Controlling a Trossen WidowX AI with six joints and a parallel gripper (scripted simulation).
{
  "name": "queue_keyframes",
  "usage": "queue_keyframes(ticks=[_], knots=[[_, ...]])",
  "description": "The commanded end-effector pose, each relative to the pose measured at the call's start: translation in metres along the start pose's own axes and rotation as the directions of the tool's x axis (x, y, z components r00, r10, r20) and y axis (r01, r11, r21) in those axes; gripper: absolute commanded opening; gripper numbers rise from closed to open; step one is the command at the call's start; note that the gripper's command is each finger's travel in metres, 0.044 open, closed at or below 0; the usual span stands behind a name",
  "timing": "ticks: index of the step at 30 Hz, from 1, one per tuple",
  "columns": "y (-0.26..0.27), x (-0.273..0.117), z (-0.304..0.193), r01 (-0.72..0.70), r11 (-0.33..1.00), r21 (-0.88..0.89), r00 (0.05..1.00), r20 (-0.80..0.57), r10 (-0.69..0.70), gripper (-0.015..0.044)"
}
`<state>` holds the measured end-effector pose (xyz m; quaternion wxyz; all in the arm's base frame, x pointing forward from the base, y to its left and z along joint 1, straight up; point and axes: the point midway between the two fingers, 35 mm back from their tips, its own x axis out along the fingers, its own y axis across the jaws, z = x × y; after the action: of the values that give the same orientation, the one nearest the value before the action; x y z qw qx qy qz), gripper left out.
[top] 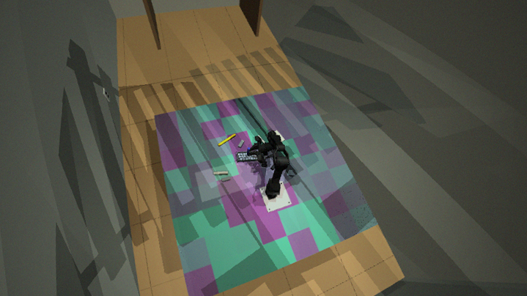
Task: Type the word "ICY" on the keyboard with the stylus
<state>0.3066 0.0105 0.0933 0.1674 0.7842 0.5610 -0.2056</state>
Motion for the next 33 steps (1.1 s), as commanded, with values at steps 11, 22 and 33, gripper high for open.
queue_keyframes(ticks=[11,22,33], knots=[[-0.001,0.004,0.005,0.001,1.000,0.000,1.000,-0.005,-0.001,0.0081],[0.000,0.001,0.001,0.000,1.000,0.000,1.000,-0.005,0.000,0.0081],[0.000,-0.016,-0.027,0.000,1.000,0.000,1.000,-0.005,0.000,0.0081]])
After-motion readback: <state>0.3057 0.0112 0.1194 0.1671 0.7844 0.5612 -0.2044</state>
